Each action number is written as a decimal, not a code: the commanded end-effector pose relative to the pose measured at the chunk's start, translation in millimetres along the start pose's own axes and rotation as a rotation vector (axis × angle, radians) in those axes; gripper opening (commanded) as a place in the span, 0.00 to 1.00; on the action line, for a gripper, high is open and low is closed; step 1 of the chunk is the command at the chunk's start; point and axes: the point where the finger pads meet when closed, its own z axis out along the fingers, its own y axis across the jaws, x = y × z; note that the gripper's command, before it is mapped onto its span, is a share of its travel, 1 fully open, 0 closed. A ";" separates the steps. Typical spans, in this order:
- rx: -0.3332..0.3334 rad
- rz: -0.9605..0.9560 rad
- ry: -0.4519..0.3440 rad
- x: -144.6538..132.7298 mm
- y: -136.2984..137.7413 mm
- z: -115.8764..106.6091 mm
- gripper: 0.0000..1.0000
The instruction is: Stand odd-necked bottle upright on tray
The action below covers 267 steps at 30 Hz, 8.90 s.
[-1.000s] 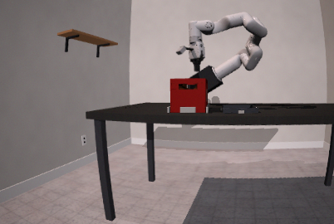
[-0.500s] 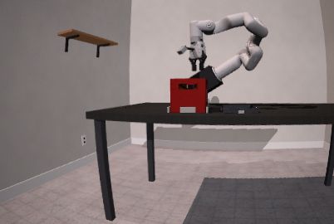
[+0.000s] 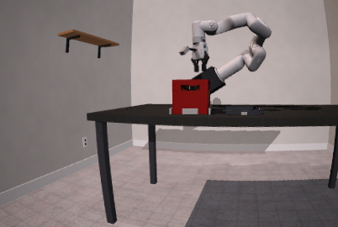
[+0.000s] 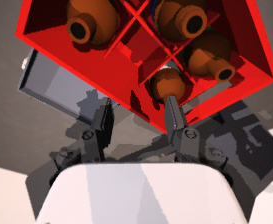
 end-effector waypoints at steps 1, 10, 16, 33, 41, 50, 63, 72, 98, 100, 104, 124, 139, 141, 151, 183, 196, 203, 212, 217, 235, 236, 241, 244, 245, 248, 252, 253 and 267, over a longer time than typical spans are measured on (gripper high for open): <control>0.000 -0.001 0.003 0.9 -0.3 -1.4 0.65; 0.000 -0.001 0.003 0.9 -0.3 -1.3 0.65; 0.000 -0.001 0.003 0.9 -0.3 -0.2 0.65; -0.001 -0.001 0.004 0.7 -0.8 13.0 0.65; 0.000 -0.001 0.004 0.7 -1.1 22.3 0.65; -0.001 -0.001 0.004 0.6 -1.4 32.3 0.65; 0.000 -0.001 0.004 0.5 -1.7 41.0 0.65; -0.001 -0.001 0.004 0.5 -1.7 42.1 0.65; -0.001 -0.001 0.004 1.4 -2.0 42.1 0.65; -0.001 -0.001 0.004 1.4 -2.0 42.1 0.65; -0.001 -0.001 0.004 1.4 -2.0 42.1 0.65; 0.000 -0.001 0.004 1.5 -2.0 42.9 0.65; 0.000 -0.001 0.004 1.5 -2.0 52.0 0.65; 0.000 -0.001 0.004 1.5 -2.0 54.2 0.65; 0.000 -0.001 0.004 1.5 -2.0 66.6 0.65; -0.001 -0.001 0.004 1.6 -2.0 82.8 0.65; -0.001 -0.001 0.004 1.6 -2.0 82.8 0.00; -0.001 -0.001 0.004 1.6 -2.0 82.8 0.00; -0.001 -0.001 0.004 1.6 -2.0 82.8 0.00; -0.001 -0.001 0.004 1.6 -2.0 82.8 0.00; -0.001 -0.001 0.004 1.6 -2.0 82.8 0.00; -0.001 -0.001 0.004 1.6 -2.0 82.8 0.00; -0.001 -0.001 0.004 1.6 -2.0 82.8 0.65; -0.001 -0.001 0.004 1.6 -2.0 82.8 0.65; -0.001 -0.001 0.004 1.6 -2.0 82.8 0.65; -0.001 -0.001 0.004 1.6 -2.0 82.8 0.65; -0.001 -0.001 0.004 1.6 -2.0 82.8 0.65; -0.001 -0.001 0.004 1.6 -2.0 82.8 0.65; -0.001 -0.001 0.004 1.6 -2.0 82.8 0.65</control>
